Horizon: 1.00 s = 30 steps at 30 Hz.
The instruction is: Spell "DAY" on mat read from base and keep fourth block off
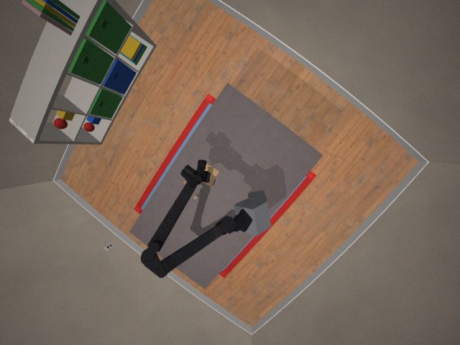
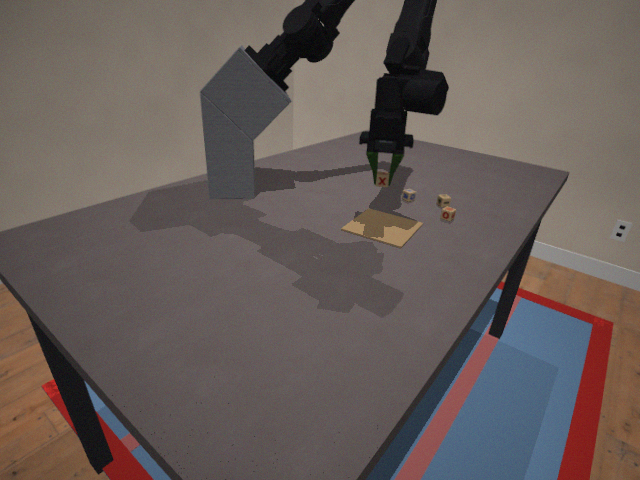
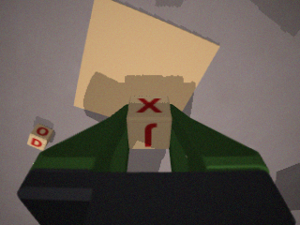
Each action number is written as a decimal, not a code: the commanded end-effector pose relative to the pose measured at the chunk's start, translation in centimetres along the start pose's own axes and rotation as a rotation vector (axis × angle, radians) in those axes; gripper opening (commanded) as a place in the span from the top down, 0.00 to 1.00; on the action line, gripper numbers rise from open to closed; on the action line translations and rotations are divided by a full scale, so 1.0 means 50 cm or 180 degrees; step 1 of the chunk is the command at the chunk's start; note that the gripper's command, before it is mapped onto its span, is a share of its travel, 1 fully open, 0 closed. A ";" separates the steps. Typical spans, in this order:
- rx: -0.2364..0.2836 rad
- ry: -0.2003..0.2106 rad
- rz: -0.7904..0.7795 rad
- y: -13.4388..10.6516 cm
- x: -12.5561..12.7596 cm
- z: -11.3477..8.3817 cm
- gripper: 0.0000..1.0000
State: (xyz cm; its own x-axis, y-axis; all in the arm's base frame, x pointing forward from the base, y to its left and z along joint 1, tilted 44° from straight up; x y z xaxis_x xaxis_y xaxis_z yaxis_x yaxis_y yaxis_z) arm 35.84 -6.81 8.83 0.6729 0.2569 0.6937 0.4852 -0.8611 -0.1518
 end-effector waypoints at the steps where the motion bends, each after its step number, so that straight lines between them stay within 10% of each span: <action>1: 0.0093 -0.0085 -0.0083 -0.009 -0.008 0.013 0.80; 9: 0.0027 -0.0052 -0.0035 0.009 -0.009 0.004 0.80; 17: -0.0008 -0.0041 0.1599 0.186 -0.104 0.004 0.80; 30: -0.0021 -0.0036 0.1601 0.183 -0.109 0.005 0.80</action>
State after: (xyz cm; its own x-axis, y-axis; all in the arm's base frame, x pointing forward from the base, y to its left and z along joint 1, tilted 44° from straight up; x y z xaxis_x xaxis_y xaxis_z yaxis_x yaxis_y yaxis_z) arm 36.83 -14.86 3.57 0.8314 -0.1471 0.5358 0.1356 -0.8815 -0.4523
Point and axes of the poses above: the point where the finger pads meet when closed, its own z axis out along the fingers, its own x axis across the jaws, y = z × x, the point moved 8 cm from there along -z, back along the fingers, and after that the axes turned 6 degrees about -z, right-handed, at the moved point
